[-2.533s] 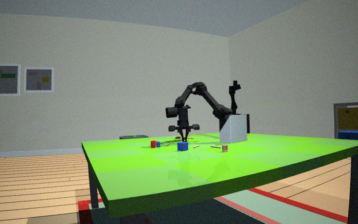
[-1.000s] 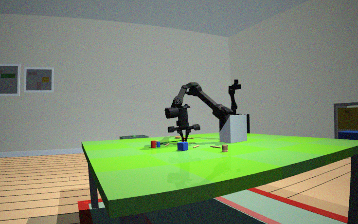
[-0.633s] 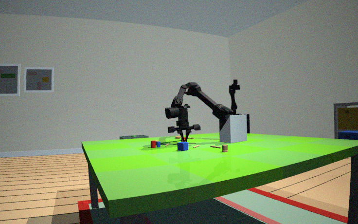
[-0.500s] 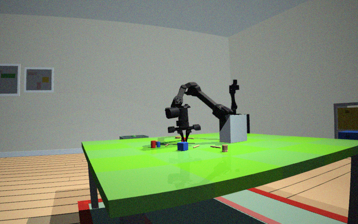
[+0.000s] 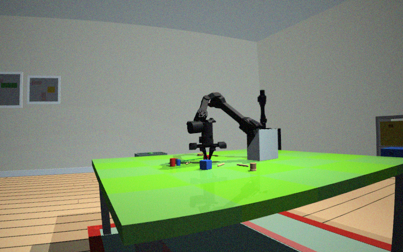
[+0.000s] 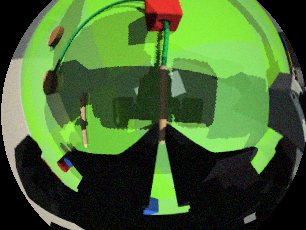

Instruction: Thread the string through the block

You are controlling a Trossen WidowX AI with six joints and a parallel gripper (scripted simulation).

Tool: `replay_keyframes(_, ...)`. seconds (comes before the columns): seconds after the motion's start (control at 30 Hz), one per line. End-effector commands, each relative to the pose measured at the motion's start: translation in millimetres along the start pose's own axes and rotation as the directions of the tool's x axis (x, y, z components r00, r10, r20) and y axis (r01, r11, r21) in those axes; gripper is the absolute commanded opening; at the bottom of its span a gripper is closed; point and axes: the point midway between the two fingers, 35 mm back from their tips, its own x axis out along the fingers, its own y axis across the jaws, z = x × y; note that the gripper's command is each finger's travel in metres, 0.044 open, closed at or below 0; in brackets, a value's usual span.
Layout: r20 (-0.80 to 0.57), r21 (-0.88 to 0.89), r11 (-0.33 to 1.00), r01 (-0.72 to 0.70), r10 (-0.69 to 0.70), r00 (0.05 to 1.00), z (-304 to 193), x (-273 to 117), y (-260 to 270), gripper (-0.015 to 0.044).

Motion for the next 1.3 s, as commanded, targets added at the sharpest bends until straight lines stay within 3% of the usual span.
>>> replay_keyframes(0.0, 0.010, -0.016, 1.000, -0.009, 0.009, 1.000, -3, 5, -4, 0.0000)
replay_keyframes(0.1, 0.010, -0.016, 1.000, -0.009, 0.009, 1.000, -3, 5, -4, 0.0000)
replay_keyframes(0.37, 0.002, -0.010, 1.000, -0.005, 0.006, 1.000, -3, -7, -2, 0.0210)
replay_keyframes(0.53, 0.000, -0.016, 1.000, 0.000, 0.000, 1.000, 3, -75, -4, 0.0210)
replay_keyframes(0.7, 0.001, -0.016, 1.000, 0.000, 0.001, 1.000, 4, -77, -5, 0.0210)
replay_keyframes(0.9, 0.000, -0.027, 1.000, -0.013, 0.013, 1.000, 1, -73, -4, 0.0368)
replay_keyframes(1.0, -0.001, -0.023, 1.000, -0.011, 0.011, 1.000, 3, -93, -4, 0.0440)
replay_keyframes(1.27, 0.004, -0.031, 0.999, -0.016, 0.016, 1.000, 4, -98, -4, 0.0440)
